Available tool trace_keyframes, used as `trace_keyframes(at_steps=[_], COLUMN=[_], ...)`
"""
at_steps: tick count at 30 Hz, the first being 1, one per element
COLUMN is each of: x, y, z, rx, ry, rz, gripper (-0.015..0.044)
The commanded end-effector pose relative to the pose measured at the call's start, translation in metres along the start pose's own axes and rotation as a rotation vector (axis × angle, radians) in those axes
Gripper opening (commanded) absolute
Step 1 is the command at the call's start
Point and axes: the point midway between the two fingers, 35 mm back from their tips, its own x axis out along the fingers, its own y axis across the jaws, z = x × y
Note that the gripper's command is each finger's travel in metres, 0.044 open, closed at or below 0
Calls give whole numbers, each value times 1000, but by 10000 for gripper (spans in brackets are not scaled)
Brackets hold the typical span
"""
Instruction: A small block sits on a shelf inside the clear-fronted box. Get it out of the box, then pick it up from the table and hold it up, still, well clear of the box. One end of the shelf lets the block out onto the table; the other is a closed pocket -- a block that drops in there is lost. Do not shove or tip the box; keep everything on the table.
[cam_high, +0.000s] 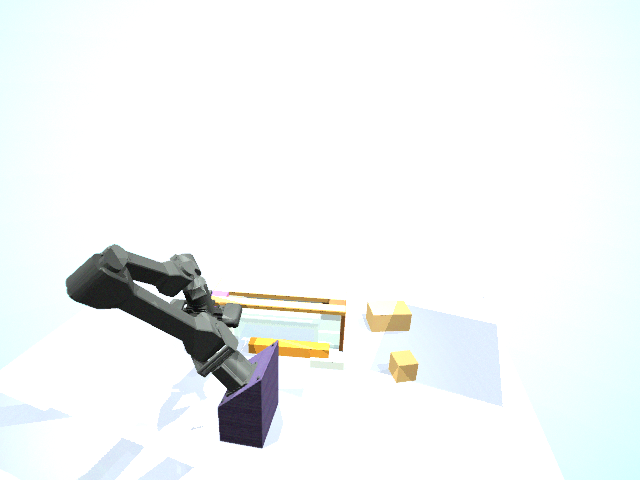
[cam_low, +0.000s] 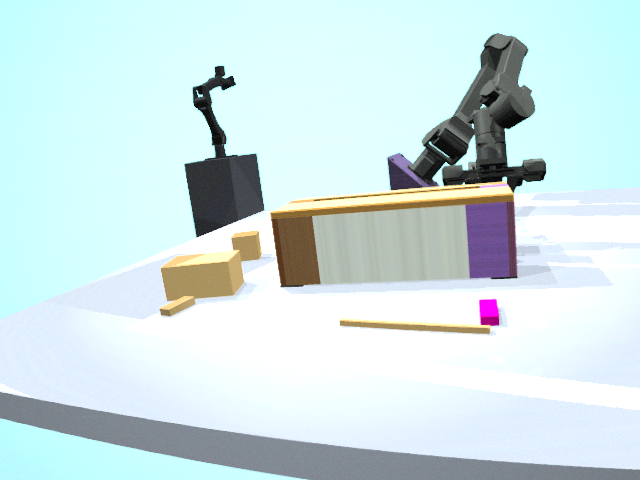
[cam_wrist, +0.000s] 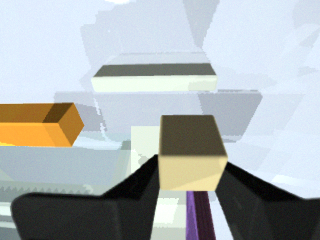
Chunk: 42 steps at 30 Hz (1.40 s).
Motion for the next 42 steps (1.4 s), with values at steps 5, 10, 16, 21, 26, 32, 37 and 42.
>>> trace_keyframes(at_steps=[5, 10, 16, 21, 26, 32, 37, 42], x=[-12, -14, -17, -19, -21, -24, -27, -30], y=[-2, 2, 6, 9, 12, 15, 18, 20], z=[-5, -6, -7, -8, -9, -10, -11, -12], rx=[51, 255, 499, 704, 909, 1155, 1361, 1567], ry=[2, -7, -17, -24, -31, -37, -42, -47], rz=[-6, -2, 5, 11, 17, 25, 33, 40], gripper=[0, 0, 0, 0, 0, 0, 0, 0])
